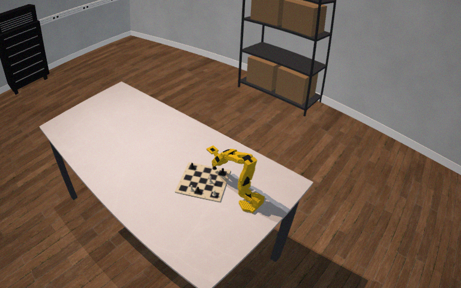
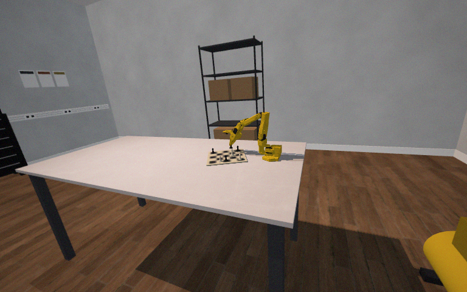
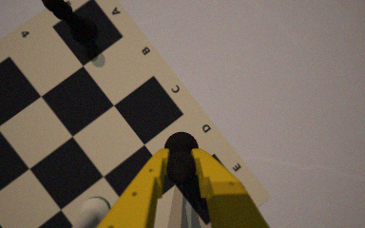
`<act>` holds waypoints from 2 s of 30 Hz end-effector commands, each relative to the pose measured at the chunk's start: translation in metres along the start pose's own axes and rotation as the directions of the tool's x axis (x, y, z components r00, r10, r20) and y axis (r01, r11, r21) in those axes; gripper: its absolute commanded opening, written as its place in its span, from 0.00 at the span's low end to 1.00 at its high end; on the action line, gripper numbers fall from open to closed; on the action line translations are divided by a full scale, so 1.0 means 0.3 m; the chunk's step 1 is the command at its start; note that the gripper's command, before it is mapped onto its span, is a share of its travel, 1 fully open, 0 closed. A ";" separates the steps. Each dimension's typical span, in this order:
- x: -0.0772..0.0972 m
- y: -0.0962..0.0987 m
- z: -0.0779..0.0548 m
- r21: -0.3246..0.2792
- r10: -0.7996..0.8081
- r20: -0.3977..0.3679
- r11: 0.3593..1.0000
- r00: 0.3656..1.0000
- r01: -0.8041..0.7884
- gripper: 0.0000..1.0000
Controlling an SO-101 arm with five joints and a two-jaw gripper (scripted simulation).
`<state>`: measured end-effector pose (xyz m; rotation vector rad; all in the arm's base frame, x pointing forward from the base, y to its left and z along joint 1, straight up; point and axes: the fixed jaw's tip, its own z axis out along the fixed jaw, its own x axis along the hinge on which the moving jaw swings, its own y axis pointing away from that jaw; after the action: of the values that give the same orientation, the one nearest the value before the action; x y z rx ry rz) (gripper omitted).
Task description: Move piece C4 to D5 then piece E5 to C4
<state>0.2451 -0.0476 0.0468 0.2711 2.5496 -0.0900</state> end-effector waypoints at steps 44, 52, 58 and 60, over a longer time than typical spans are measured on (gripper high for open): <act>0.072 0.010 0.058 -0.007 -0.012 -0.032 1.000 0.999 0.011 0.00; 0.072 0.010 0.058 -0.007 -0.012 -0.032 1.000 0.999 0.011 0.01; 0.072 0.010 0.058 -0.007 -0.012 -0.032 1.000 0.999 0.011 0.04; 0.072 0.010 0.058 -0.007 -0.012 -0.032 1.000 0.999 0.011 0.06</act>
<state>0.2419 -0.0458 0.0287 0.2658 2.5500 -0.0884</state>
